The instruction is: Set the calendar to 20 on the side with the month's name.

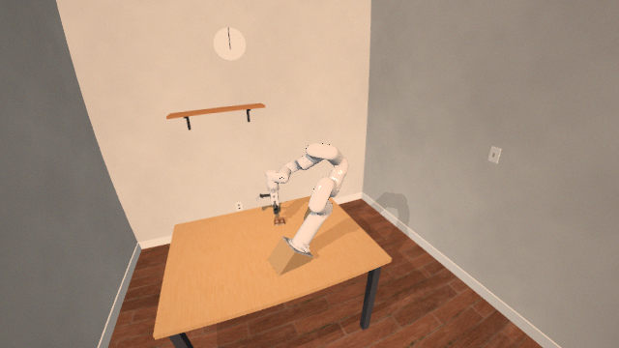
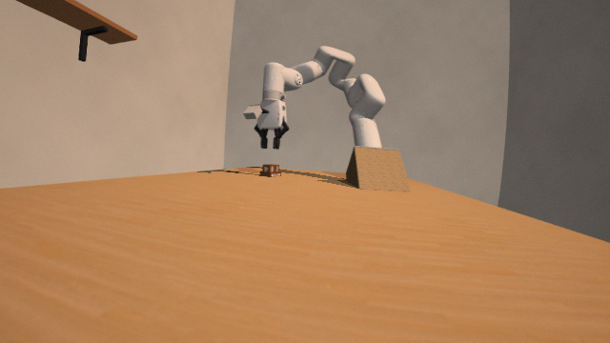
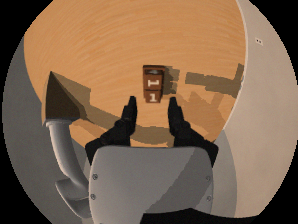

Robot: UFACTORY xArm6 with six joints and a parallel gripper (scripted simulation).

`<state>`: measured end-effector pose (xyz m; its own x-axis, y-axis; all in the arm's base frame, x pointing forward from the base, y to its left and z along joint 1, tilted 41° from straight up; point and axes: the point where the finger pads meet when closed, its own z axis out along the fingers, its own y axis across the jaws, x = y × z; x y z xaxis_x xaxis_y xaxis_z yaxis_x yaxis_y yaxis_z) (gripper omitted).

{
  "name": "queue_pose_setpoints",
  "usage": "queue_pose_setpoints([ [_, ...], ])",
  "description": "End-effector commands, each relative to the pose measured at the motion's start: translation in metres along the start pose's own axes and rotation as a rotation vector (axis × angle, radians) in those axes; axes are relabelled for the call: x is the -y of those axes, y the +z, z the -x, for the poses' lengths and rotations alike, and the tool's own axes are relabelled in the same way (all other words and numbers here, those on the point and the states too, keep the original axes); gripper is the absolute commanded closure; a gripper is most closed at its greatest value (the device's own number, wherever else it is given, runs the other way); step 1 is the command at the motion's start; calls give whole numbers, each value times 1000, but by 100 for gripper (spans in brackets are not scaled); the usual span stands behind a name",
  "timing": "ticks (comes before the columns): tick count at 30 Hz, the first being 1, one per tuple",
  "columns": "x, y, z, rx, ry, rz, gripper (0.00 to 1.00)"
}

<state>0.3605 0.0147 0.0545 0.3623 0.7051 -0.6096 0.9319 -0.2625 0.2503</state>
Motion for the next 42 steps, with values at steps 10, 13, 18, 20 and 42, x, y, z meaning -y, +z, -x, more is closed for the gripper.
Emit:
queue_pose_setpoints([
  [10, -1, -1, -1, -2, 1, 2, 51],
  [13, -1, 0, -1, -2, 1, 2, 51],
  [18, -1, 3, -1, -2, 1, 2, 51],
  [20, -1, 5, -1, -2, 1, 2, 51],
  [42, -1, 31, -1, -2, 1, 2, 51],
])
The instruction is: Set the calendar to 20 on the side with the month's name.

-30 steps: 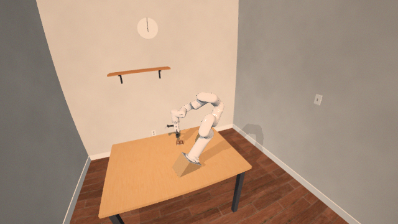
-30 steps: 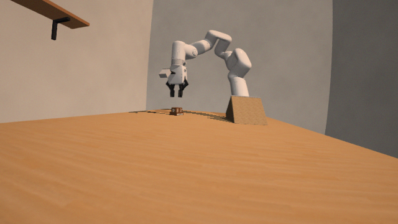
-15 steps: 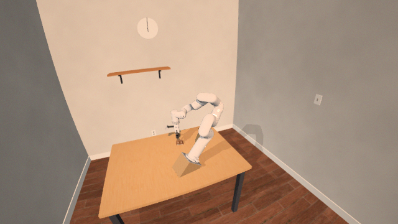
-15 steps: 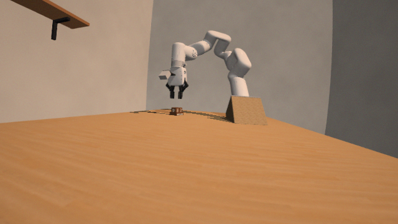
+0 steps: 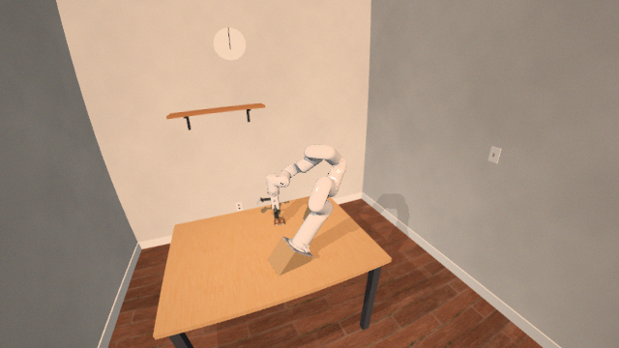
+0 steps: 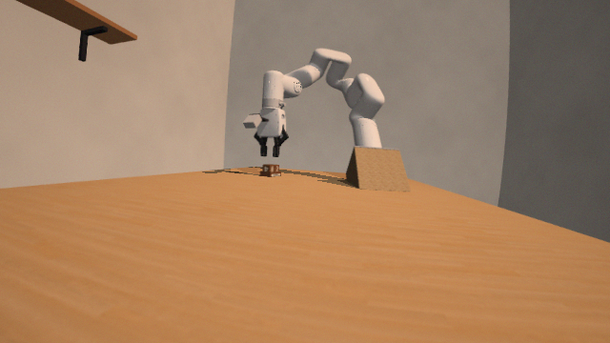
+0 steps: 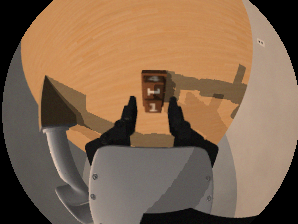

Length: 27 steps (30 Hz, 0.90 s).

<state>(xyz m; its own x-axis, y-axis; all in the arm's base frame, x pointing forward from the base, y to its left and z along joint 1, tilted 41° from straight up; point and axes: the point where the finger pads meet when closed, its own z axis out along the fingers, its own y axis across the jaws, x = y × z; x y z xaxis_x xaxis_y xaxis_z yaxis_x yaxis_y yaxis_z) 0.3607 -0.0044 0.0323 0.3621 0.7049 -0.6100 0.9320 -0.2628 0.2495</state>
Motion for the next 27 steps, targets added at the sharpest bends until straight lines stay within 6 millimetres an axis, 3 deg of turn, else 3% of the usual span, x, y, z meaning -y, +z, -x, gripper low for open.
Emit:
queue_pose_setpoints([
  [1, -1, 3, -1, -3, 1, 3, 51],
  [27, -1, 22, -1, -3, 1, 3, 51],
])
